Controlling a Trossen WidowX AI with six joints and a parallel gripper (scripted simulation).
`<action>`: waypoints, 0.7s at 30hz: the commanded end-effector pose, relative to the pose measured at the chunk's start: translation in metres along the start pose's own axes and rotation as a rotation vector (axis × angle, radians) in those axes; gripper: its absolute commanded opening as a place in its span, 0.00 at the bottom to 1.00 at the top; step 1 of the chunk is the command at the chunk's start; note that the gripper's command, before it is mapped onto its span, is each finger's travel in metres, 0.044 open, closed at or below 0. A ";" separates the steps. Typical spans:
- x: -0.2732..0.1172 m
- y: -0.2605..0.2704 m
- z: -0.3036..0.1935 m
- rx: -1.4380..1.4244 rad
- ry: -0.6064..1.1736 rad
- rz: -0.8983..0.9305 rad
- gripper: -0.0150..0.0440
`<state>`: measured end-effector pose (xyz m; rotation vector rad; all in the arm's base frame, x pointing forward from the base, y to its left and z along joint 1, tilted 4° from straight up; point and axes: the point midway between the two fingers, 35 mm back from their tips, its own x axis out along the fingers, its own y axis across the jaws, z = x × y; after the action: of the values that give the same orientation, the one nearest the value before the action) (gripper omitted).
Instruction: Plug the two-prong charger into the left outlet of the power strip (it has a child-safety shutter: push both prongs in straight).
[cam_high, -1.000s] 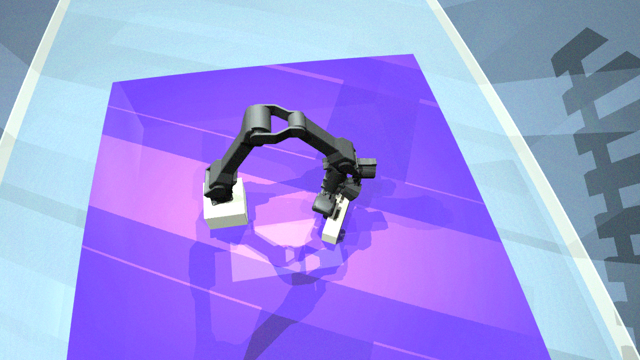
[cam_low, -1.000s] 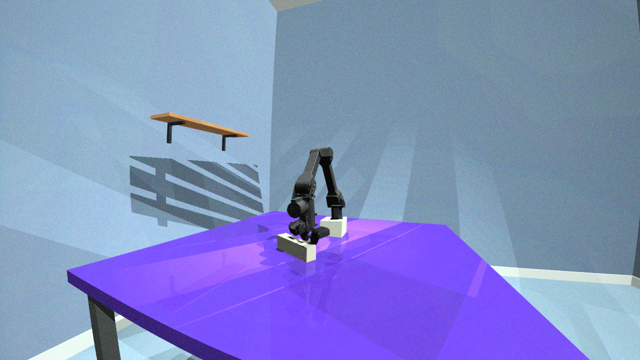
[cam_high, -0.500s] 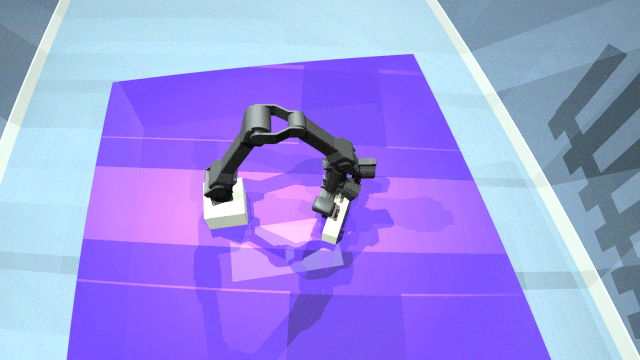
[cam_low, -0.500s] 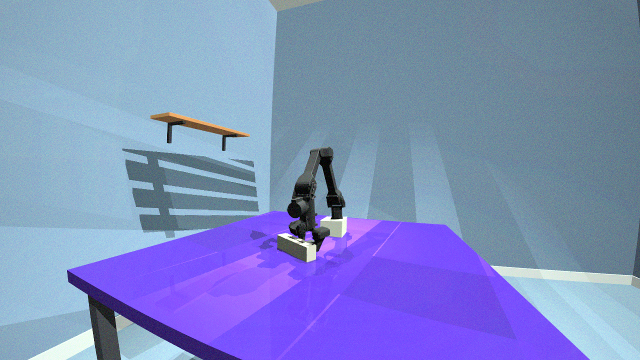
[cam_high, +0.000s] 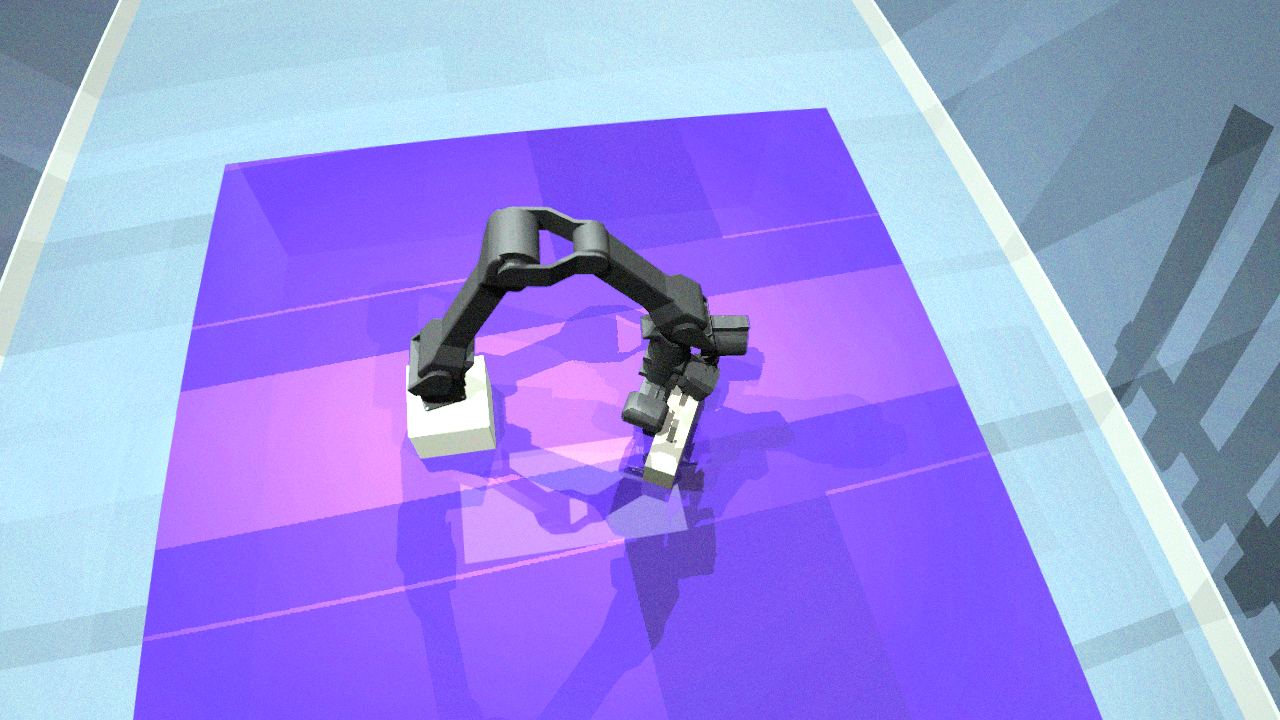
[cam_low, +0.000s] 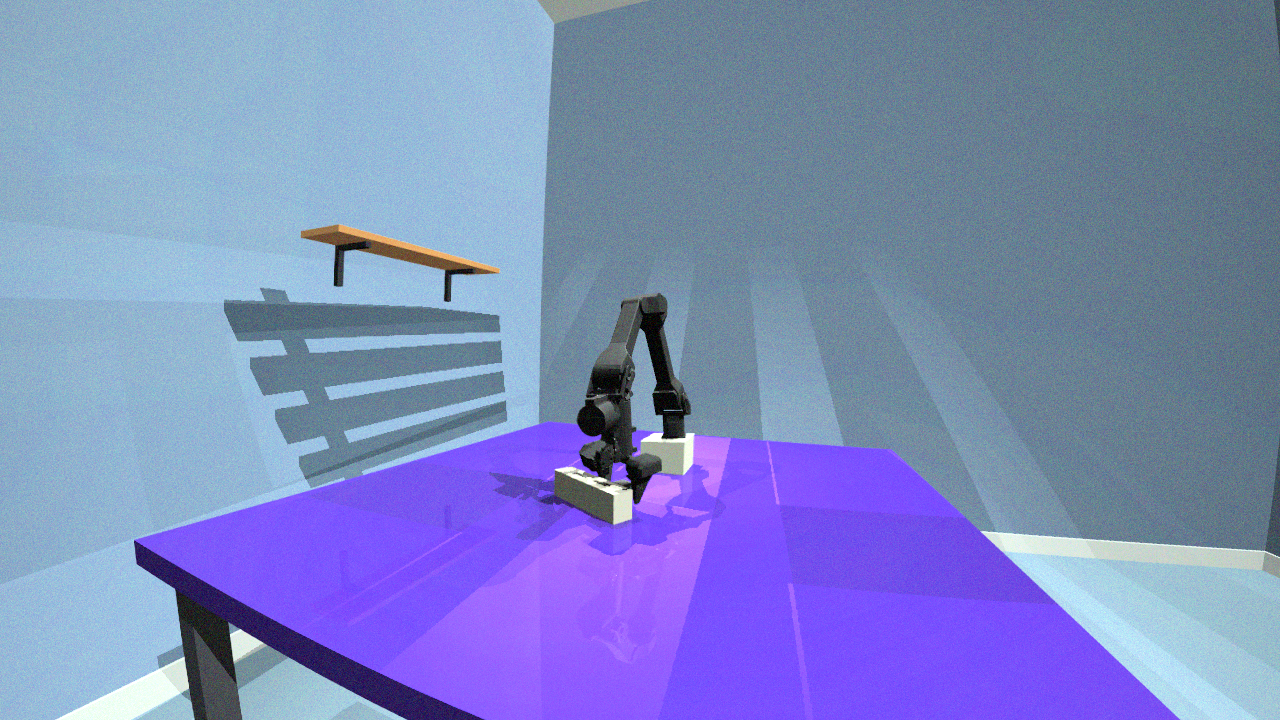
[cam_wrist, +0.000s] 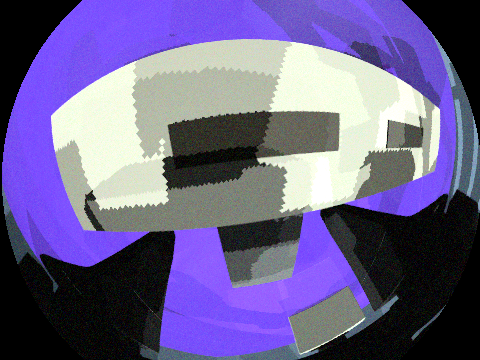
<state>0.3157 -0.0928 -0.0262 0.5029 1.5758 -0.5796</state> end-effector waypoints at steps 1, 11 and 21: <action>-0.002 -0.001 -0.002 0.006 -0.011 0.001 1.00; -0.001 -0.001 -0.004 0.007 -0.018 0.002 1.00; -0.001 -0.001 -0.007 0.007 -0.025 0.004 1.00</action>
<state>0.3113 -0.0891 -0.0268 0.5023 1.5609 -0.5801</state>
